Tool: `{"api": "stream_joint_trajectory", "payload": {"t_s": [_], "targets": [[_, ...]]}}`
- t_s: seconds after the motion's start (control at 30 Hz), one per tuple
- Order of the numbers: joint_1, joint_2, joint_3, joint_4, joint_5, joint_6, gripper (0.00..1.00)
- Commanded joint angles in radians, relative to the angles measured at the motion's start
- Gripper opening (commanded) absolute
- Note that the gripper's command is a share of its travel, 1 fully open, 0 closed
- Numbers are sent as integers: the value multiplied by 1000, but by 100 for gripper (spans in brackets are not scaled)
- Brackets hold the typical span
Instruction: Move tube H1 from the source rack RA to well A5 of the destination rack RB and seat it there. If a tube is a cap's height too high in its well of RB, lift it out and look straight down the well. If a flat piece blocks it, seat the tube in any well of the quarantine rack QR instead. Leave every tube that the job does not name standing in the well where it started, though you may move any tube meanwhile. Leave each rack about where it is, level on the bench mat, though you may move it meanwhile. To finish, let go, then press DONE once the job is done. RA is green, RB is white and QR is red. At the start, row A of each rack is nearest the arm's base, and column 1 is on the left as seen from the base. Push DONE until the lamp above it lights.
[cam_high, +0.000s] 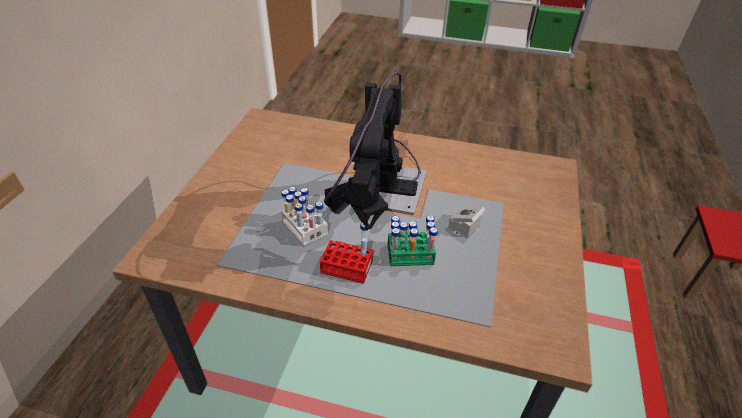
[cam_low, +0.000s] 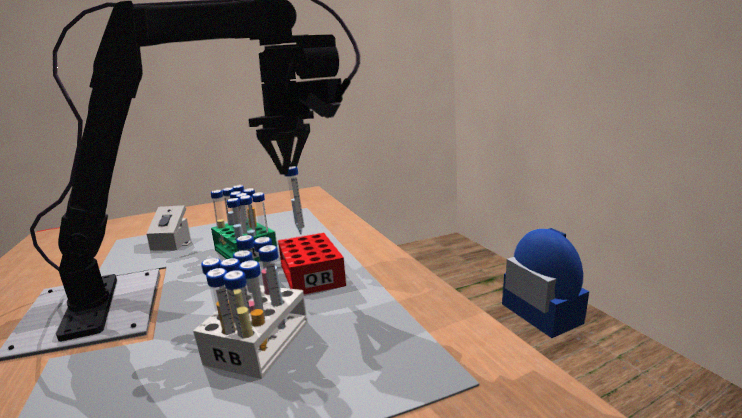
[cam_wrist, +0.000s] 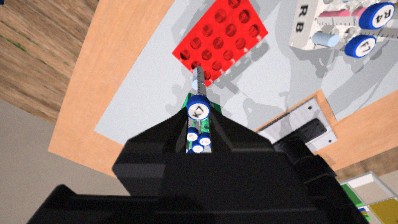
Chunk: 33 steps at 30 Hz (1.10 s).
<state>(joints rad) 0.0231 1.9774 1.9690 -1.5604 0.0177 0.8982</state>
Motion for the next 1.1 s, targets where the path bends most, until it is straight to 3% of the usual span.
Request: {"api": "stream_joint_trajectory", "payload": {"t_s": [0.0, 0.27, 0.47, 0.9, 1.07], "targets": [[3, -28, -3, -9, 5, 3, 0], [12, 2, -20, -7, 5, 8, 0], [14, -15, 12, 14, 4, 8, 0], [17, 29, 24, 28, 5, 12, 0], [17, 3, 22, 32, 4, 11, 0]]}}
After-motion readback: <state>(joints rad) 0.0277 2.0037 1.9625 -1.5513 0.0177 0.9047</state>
